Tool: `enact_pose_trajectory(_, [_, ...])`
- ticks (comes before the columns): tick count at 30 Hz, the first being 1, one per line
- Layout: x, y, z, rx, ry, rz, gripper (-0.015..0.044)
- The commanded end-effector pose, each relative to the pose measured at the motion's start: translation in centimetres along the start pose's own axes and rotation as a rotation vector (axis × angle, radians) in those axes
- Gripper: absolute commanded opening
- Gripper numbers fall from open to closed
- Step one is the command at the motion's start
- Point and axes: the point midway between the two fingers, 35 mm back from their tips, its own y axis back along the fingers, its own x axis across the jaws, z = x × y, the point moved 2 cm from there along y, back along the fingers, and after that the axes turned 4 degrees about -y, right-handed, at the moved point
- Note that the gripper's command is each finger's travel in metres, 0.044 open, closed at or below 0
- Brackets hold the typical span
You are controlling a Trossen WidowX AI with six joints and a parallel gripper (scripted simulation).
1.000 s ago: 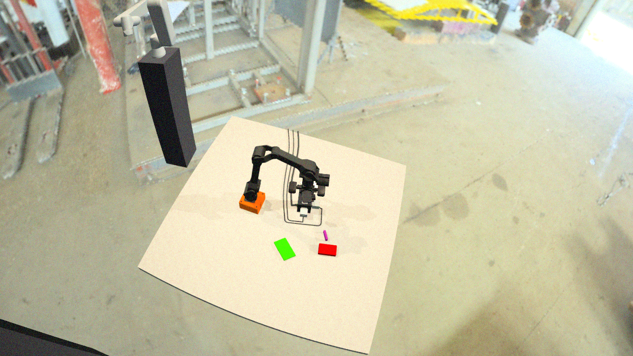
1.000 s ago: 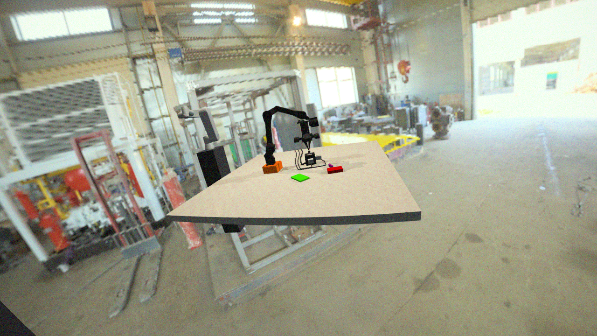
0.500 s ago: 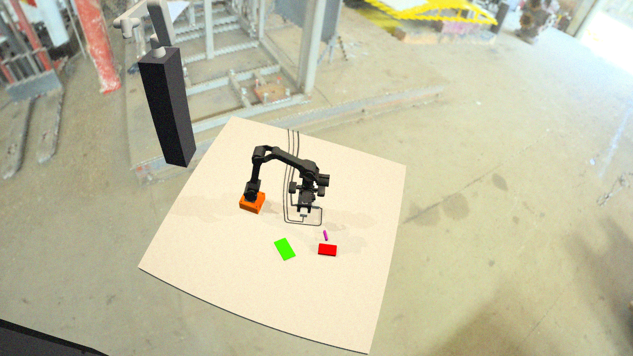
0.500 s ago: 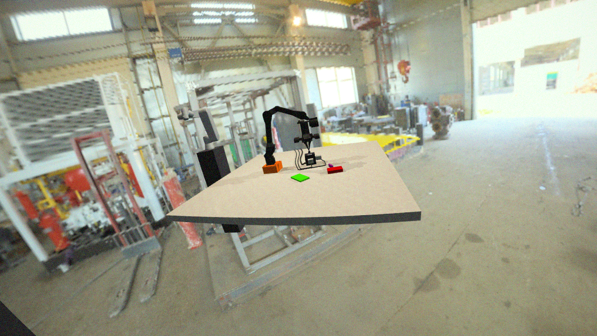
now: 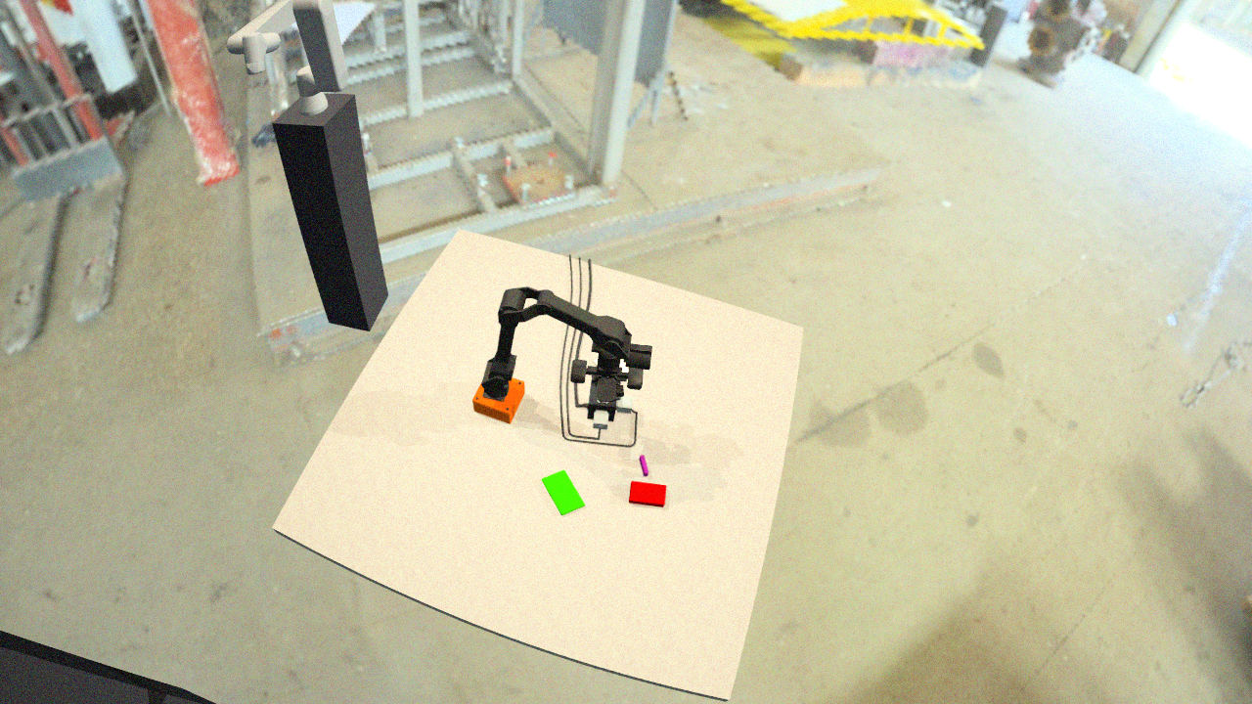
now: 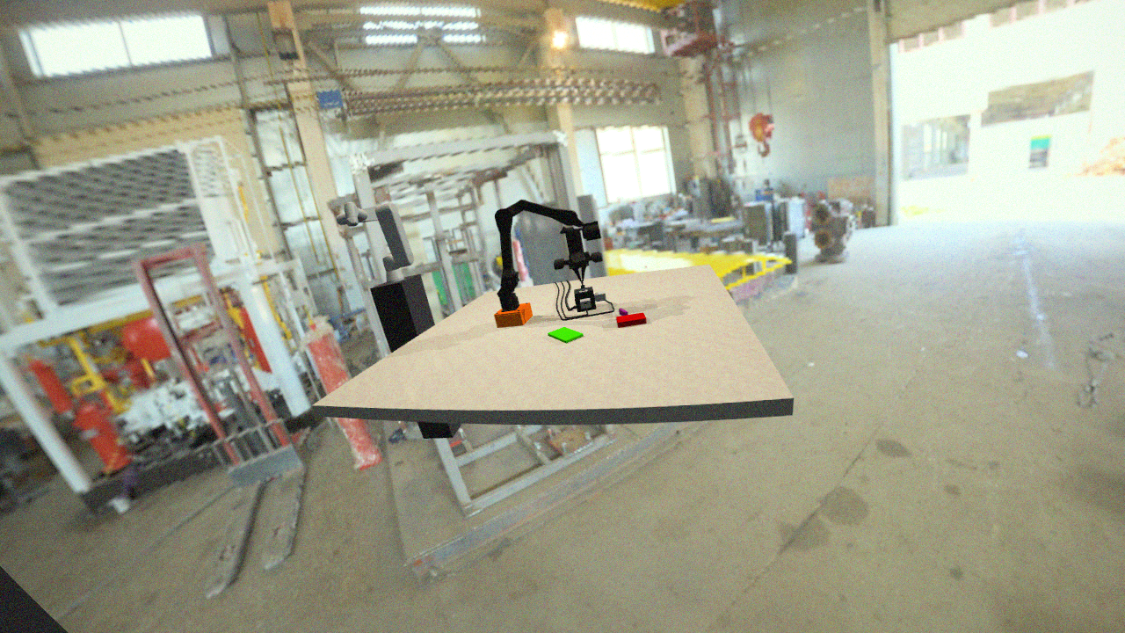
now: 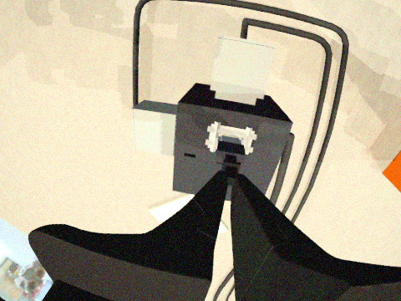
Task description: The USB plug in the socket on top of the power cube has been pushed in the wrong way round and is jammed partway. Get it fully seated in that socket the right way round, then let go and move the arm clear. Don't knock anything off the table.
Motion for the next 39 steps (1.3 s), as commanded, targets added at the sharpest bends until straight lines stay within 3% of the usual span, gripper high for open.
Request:
enact_pose_trajectory(1, [-0.01,-0.22,-0.02,0.004,0.003,-0.005,0.0])
enact_pose_trajectory(39, [-0.01,-0.68,0.02,0.004,0.003,-0.005,0.0])
